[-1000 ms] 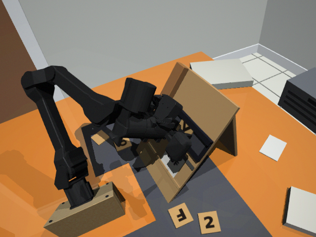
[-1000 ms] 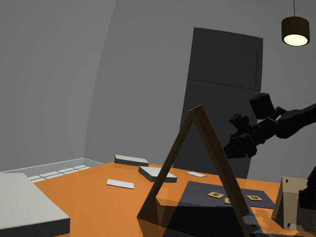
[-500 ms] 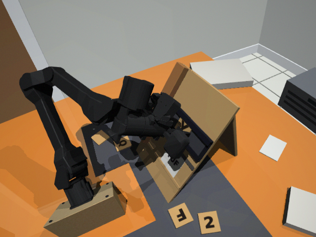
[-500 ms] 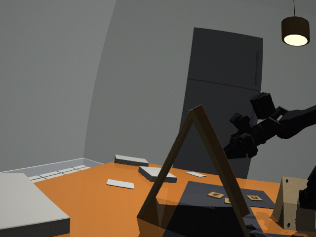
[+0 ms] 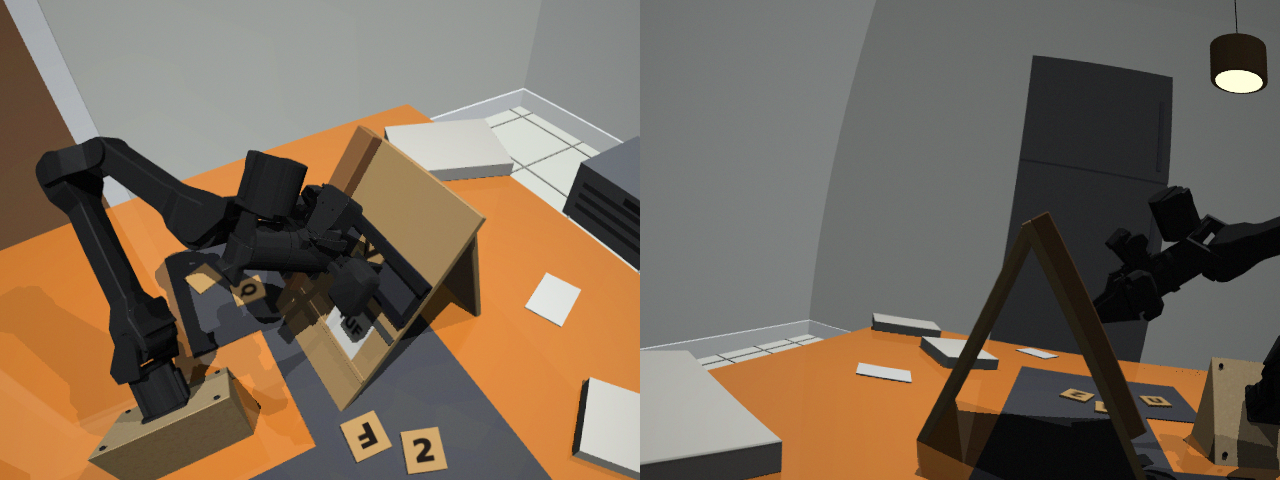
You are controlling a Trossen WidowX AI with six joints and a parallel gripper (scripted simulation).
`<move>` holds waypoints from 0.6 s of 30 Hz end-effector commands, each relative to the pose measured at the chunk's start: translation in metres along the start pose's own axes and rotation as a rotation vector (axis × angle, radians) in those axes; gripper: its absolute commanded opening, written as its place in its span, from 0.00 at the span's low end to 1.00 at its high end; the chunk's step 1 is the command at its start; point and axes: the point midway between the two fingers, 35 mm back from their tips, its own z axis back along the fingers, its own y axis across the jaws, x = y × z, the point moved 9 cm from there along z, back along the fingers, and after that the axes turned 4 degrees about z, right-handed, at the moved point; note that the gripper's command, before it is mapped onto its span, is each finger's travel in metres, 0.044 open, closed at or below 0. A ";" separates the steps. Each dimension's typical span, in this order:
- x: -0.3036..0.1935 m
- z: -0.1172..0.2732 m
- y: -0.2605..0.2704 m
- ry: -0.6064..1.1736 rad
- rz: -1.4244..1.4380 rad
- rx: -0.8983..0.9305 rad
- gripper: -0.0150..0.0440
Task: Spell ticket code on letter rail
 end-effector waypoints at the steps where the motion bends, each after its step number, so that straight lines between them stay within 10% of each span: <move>1: 0.000 0.000 0.003 -0.001 -0.006 -0.003 0.25; 18: 0.001 0.000 0.012 -0.001 -0.006 -0.003 0.25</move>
